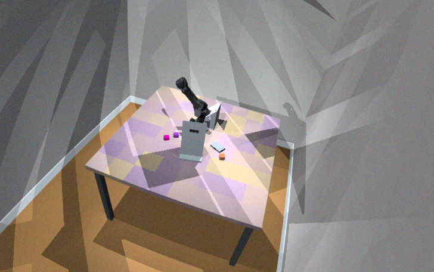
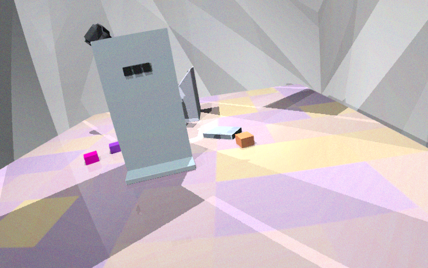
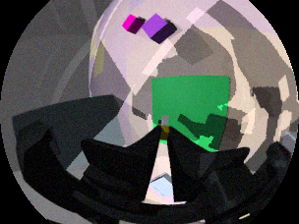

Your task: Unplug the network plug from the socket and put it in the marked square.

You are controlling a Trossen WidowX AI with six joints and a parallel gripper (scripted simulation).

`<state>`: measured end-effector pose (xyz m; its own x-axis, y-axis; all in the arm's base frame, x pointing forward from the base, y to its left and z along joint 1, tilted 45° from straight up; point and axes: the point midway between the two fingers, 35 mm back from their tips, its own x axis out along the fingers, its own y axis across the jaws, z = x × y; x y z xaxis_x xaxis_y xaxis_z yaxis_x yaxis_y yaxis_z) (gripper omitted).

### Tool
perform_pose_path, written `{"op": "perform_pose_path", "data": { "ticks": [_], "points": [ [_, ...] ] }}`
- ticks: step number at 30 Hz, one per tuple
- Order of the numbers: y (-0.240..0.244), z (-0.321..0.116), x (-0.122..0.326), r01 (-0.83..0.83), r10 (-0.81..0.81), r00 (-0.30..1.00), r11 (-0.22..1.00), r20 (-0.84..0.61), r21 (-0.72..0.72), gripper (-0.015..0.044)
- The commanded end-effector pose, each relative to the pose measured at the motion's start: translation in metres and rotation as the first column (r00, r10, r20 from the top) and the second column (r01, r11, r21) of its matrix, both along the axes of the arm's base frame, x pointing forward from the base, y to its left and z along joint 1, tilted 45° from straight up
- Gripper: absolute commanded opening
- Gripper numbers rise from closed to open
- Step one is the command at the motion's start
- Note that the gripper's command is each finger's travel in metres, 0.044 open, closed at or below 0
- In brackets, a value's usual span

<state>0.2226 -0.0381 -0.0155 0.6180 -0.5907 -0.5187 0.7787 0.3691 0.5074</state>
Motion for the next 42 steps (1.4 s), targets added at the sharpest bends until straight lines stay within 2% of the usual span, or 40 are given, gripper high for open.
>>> {"op": "perform_pose_path", "data": {
  "ticks": [1, 42],
  "points": [
    [-0.002, -0.003, -0.002, -0.003, 0.003, 1.000, 1.000, -0.010, -0.001, 0.0000],
    [-0.019, -0.011, -0.005, -0.009, 0.009, 1.000, 1.000, -0.007, -0.017, 0.0000]
  ]
}}
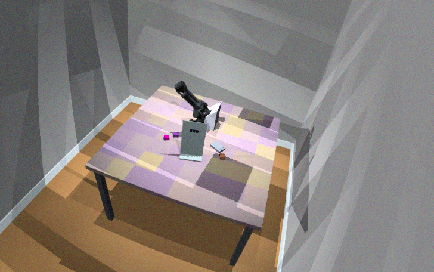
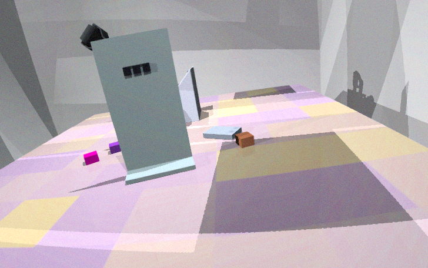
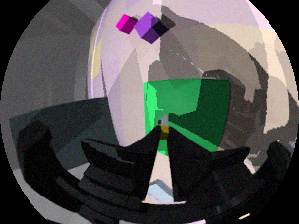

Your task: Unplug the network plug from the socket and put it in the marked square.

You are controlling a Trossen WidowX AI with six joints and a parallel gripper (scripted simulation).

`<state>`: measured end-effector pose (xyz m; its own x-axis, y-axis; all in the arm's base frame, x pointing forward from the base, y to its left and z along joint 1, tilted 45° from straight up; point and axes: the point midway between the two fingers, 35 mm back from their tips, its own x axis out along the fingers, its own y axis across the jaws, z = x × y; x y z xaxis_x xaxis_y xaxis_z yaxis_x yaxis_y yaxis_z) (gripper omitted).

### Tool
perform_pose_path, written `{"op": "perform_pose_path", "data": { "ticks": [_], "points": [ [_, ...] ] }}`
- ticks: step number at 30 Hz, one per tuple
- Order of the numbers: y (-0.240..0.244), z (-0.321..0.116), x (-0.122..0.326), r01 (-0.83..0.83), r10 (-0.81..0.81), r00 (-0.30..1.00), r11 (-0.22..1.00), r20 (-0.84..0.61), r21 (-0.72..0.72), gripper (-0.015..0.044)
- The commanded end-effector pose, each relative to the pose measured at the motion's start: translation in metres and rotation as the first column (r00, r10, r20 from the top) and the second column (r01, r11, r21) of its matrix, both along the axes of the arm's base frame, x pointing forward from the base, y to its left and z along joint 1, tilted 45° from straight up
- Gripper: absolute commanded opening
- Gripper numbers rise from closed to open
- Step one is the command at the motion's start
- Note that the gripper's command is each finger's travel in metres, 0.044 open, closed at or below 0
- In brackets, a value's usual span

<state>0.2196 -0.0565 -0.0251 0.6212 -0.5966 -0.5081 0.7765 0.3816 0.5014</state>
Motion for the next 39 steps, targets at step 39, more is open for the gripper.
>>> {"op": "perform_pose_path", "data": {
  "ticks": [39],
  "points": [
    [-0.0034, -0.0013, 0.0019, 0.002, -0.002, 1.000, 1.000, 0.011, 0.013, 0.0156]
  ]
}}
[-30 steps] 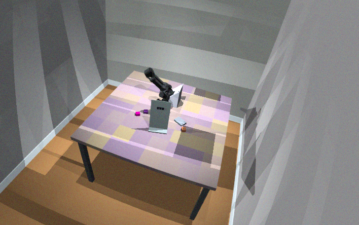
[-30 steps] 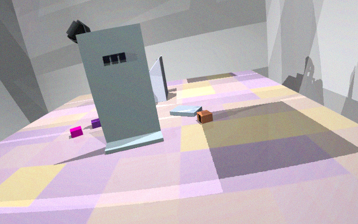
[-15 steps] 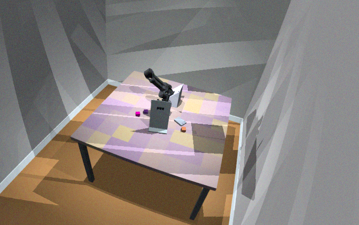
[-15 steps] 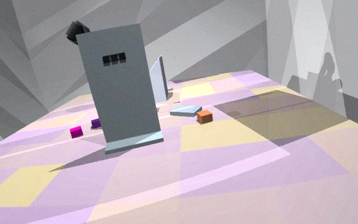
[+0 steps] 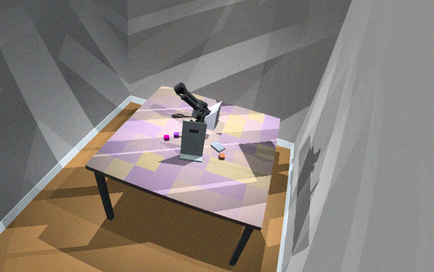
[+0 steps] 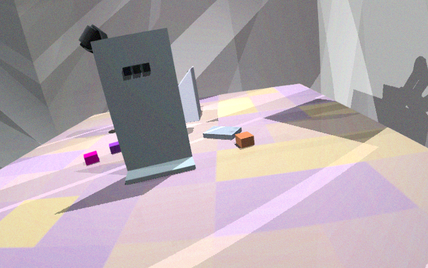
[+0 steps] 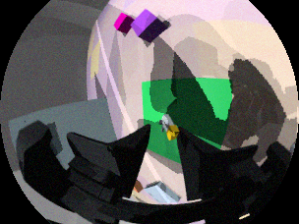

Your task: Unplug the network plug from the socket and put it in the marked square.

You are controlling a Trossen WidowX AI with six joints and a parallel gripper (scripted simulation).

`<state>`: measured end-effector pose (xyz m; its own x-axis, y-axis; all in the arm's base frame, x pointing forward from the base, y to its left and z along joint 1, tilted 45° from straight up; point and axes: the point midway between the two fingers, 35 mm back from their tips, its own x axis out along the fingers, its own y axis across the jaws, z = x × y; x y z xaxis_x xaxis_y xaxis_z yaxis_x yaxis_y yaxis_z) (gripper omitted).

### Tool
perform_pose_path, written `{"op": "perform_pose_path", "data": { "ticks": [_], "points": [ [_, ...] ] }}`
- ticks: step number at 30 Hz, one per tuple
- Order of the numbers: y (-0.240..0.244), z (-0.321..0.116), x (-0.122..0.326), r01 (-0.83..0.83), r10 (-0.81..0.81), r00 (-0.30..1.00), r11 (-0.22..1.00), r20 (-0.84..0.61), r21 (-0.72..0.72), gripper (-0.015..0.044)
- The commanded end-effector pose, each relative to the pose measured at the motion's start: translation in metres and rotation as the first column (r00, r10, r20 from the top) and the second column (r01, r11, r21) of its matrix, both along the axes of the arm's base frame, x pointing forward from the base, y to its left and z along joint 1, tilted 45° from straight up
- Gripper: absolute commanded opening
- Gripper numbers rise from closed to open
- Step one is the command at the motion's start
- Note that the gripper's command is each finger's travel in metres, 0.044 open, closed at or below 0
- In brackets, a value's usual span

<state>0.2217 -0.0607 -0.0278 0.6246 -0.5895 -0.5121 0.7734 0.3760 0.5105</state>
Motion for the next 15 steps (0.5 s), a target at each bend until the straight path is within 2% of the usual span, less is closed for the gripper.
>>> {"op": "perform_pose_path", "data": {
  "ticks": [1, 15],
  "points": [
    [0.0013, 0.0015, -0.0005, 0.004, -0.004, 1.000, 1.000, 0.005, 0.000, 0.0156],
    [0.0064, 0.0037, -0.0041, 0.005, -0.005, 1.000, 1.000, 0.003, 0.002, 0.0156]
  ]
}}
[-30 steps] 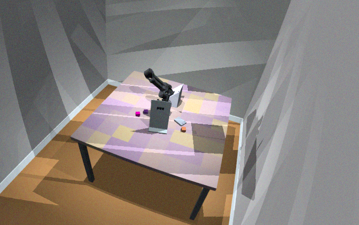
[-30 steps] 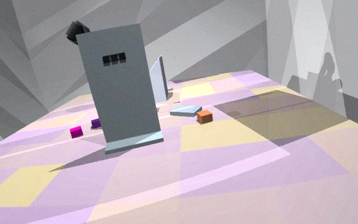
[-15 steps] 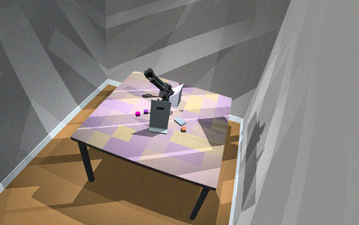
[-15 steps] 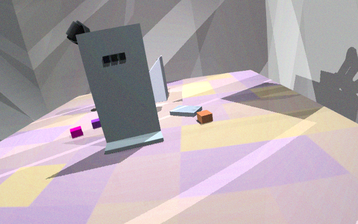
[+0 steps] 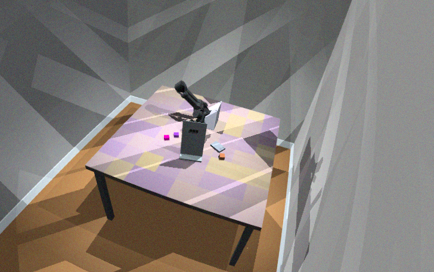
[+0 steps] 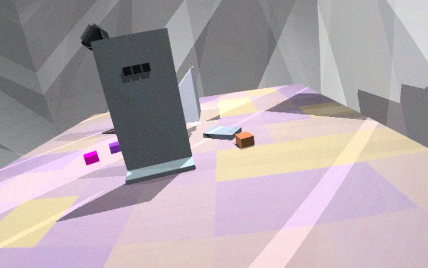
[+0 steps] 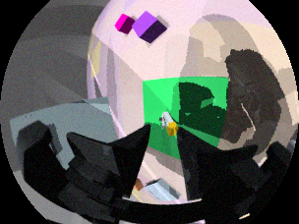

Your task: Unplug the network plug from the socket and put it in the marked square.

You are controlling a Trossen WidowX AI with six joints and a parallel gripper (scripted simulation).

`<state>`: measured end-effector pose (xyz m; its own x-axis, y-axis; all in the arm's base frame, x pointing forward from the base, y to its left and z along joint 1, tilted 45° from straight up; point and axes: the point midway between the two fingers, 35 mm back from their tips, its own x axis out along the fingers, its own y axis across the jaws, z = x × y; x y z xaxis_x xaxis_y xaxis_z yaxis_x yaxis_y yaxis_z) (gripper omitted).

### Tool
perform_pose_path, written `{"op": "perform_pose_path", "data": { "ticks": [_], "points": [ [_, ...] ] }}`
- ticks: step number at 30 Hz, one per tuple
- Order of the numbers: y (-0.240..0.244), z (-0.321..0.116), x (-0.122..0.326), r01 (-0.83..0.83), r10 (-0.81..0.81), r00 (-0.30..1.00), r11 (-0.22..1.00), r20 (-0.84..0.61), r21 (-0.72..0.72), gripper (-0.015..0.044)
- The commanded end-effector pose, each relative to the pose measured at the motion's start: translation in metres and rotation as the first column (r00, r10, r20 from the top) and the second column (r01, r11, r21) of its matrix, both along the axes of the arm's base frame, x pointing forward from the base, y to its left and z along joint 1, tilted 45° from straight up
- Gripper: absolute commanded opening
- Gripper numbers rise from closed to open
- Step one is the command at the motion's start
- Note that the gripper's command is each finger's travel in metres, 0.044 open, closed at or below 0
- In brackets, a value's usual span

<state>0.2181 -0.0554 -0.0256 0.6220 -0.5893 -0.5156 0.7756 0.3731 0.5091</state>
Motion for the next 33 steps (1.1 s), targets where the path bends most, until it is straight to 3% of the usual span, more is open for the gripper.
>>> {"op": "perform_pose_path", "data": {
  "ticks": [1, 33],
  "points": [
    [0.001, 0.002, -0.001, 0.003, -0.003, 1.000, 1.000, 0.006, 0.000, 0.0156],
    [0.011, 0.008, -0.010, 0.002, -0.002, 1.000, 1.000, 0.006, -0.004, 0.0156]
  ]
}}
